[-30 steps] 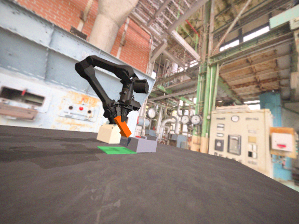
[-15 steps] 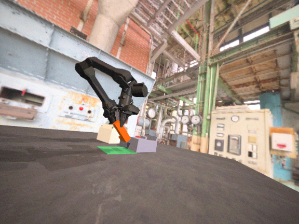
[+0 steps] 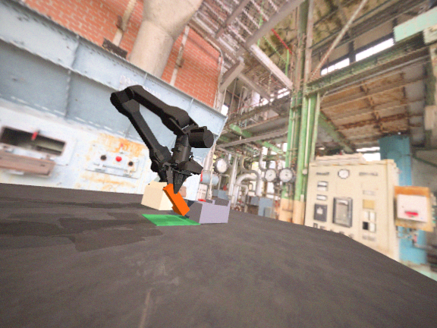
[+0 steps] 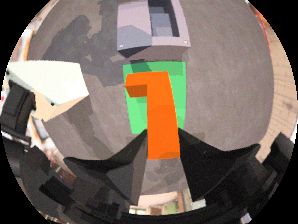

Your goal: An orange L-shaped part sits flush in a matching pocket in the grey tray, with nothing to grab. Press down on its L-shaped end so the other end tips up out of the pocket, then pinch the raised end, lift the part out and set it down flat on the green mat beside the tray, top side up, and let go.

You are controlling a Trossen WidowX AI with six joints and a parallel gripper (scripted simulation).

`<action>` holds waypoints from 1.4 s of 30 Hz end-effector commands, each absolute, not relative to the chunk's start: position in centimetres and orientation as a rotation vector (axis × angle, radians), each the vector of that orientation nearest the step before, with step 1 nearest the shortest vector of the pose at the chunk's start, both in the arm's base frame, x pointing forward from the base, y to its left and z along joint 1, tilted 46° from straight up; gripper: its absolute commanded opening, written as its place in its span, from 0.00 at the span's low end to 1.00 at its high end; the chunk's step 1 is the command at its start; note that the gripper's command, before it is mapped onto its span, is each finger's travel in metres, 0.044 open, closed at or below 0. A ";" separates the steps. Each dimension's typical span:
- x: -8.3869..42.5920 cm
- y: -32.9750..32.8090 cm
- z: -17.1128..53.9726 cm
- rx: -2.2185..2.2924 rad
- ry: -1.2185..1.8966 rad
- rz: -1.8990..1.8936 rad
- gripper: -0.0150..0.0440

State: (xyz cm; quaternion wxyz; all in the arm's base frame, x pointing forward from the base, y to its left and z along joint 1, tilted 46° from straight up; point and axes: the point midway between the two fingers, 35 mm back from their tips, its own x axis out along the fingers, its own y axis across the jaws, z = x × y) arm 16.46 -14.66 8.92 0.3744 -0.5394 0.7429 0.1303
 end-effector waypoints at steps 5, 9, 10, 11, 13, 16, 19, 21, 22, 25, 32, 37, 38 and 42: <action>16.0 -15.5 8.0 -1.385 1.910 0.337 0.25; 16.0 -15.6 8.0 -1.385 1.910 0.337 0.25; 16.0 -15.6 8.0 -1.385 1.910 0.337 0.25; 16.0 -15.6 8.0 -1.385 1.910 0.337 0.25; 16.0 -15.6 8.0 -1.385 1.910 0.337 0.25; 16.0 -15.6 8.0 -1.385 1.910 0.337 0.25; 16.0 -15.6 8.0 -1.385 1.910 0.337 0.25; 16.0 -15.6 8.0 -1.385 1.910 0.337 0.25; 16.0 -15.6 8.0 -1.385 1.910 0.337 0.25; 16.0 -15.6 8.0 -1.385 1.910 0.337 0.25; 16.1 -15.5 8.0 -1.381 1.907 0.335 0.43; 16.1 -15.5 8.0 -1.381 1.907 0.335 0.65; 16.1 -15.4 8.1 -1.380 1.906 0.336 0.70; 16.9 -13.5 9.6 -1.375 1.899 0.346 0.88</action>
